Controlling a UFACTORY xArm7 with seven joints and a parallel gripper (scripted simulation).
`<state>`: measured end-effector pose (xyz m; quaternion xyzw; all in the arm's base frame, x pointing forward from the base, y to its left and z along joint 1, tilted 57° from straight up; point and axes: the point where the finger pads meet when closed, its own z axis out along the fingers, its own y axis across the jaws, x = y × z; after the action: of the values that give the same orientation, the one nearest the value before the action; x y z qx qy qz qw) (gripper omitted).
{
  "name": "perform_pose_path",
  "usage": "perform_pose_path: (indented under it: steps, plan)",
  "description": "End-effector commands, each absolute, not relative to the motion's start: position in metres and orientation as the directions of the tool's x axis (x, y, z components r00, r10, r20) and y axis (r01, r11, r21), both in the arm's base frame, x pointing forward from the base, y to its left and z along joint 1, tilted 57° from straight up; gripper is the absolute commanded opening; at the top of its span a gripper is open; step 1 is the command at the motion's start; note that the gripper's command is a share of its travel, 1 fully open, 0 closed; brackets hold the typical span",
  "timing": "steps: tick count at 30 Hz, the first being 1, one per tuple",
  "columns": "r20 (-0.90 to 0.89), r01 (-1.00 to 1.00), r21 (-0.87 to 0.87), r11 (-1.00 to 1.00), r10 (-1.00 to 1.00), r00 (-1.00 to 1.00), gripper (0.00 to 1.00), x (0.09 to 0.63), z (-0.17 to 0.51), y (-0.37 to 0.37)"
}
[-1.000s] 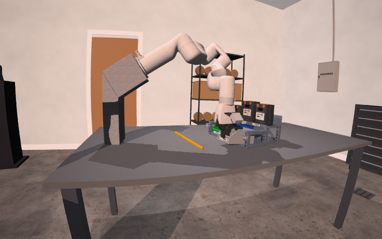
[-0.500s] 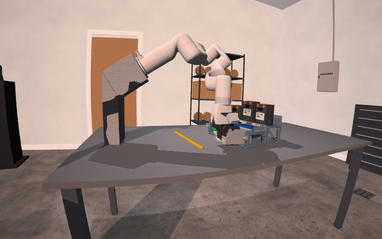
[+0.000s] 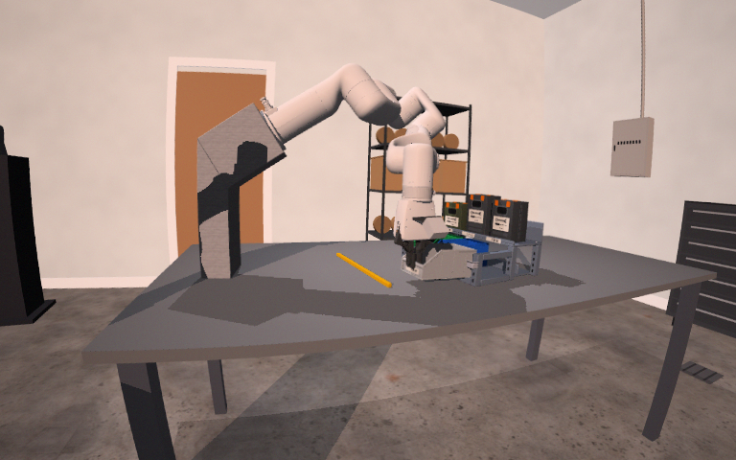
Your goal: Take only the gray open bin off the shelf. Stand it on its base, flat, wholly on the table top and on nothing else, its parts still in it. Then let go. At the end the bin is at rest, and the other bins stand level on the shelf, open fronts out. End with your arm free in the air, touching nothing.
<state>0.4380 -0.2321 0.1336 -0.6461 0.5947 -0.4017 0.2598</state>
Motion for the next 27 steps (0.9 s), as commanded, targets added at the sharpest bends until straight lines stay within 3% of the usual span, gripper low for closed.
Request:
perform_pose_path:
  steps: [1, 27]
  plan:
    - [0.21, -0.56, -0.814, -0.156, -0.977, -0.033, 0.0, 0.4374, 0.1344, -0.2328]
    - [0.21, -0.56, -0.814, -0.156, -0.977, -0.033, 0.0, 0.4441, 0.1304, -0.2339]
